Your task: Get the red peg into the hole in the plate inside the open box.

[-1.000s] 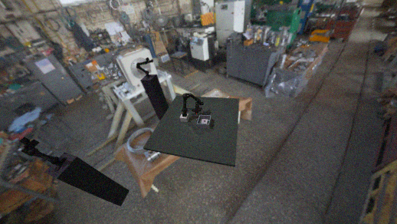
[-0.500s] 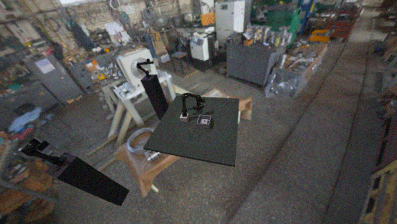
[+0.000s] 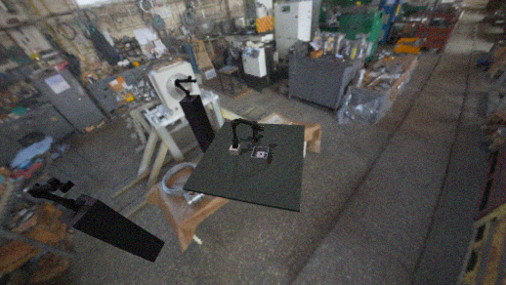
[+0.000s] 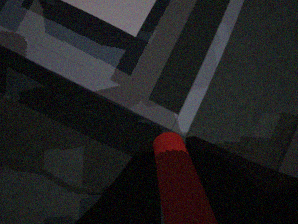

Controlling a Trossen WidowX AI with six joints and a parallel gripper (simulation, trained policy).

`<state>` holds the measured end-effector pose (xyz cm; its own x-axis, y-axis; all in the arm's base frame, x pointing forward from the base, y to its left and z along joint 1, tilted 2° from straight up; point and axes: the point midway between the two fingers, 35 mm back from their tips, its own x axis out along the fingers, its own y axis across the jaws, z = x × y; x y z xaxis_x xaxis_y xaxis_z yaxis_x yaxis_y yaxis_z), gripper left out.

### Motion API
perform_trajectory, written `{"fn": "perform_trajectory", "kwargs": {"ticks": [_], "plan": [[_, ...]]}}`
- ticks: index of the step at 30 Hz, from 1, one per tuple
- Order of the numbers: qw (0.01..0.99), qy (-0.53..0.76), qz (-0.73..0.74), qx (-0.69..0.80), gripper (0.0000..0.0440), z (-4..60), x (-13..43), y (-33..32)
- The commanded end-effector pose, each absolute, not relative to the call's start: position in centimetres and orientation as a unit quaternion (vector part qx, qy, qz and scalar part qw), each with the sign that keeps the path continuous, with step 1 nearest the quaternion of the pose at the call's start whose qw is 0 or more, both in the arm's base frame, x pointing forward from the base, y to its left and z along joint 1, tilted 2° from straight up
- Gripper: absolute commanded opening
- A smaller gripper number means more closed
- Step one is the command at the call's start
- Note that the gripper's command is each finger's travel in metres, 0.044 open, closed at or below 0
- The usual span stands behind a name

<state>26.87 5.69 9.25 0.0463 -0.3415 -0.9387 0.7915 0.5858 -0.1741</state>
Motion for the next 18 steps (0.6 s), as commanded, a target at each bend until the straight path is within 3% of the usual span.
{"fn": "perform_trajectory", "kwargs": {"ticks": [1, 18], "plan": [[0.695, 0.544, -0.418, 0.215, 0.0000, 9.6, 28.3, 4.2], [0.693, 0.533, -0.419, 0.245, 0.0000, 7.7, 33.2, -2.8]]}}
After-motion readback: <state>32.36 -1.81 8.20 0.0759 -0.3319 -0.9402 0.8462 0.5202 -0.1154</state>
